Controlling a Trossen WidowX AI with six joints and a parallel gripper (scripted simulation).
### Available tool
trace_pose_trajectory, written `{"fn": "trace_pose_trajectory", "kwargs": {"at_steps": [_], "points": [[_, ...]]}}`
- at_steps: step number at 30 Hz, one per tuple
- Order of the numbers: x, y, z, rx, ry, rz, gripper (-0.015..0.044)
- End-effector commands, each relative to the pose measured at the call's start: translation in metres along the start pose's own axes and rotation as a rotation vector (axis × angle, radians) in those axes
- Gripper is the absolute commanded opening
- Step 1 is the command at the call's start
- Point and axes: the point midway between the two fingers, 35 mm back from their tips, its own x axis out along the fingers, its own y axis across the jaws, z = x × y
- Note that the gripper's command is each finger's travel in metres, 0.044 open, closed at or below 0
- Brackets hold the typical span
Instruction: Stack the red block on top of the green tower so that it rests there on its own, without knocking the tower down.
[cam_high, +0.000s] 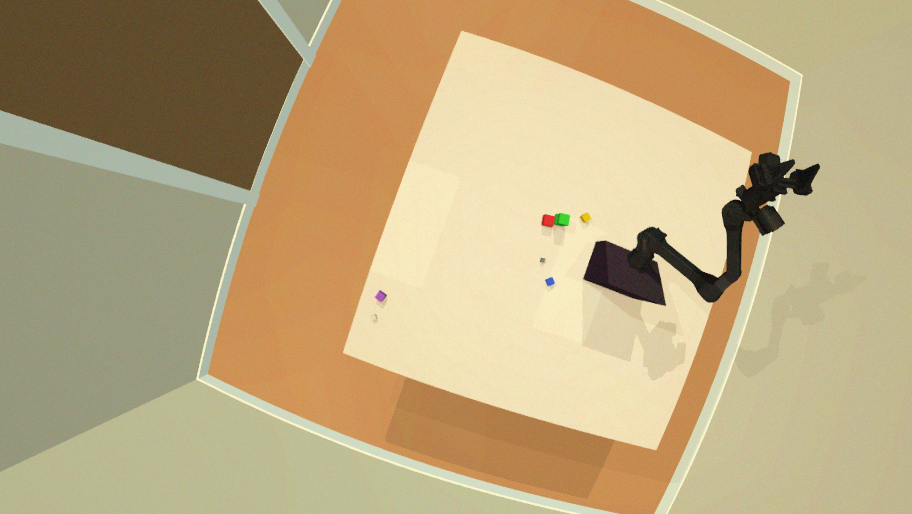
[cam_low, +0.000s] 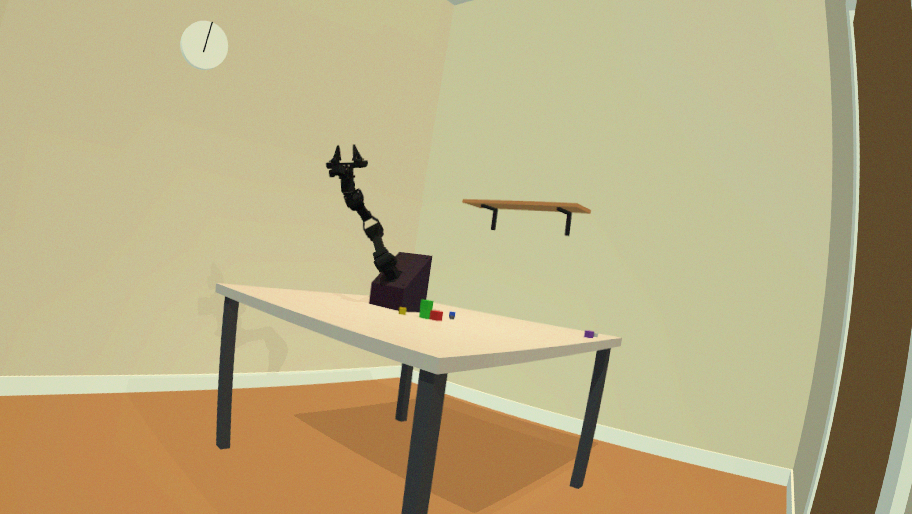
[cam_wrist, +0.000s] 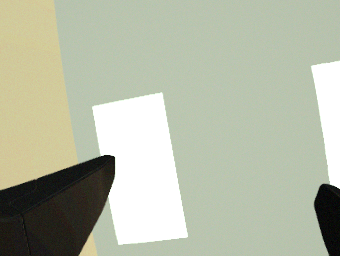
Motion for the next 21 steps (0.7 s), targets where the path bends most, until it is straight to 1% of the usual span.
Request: {"fn": "trace_pose_trajectory", "kwargs": {"at_steps": [1,2,10,16,21], "points": [[0.000,-0.001,0.003,0.000,-0.007,-0.001,0.0426],[0.001,-0.002,0.010,0.000,-0.027,-0.003,0.0440],[-0.004,-0.047,0.127,-0.008,-0.342,-0.104,0.0440],[-0.025,-0.105,0.200,-0.015,-0.542,-0.270,0.0440],[-0.052,-0.161,0.245,-0.026,-0.662,-0.439,0.0440]]}}
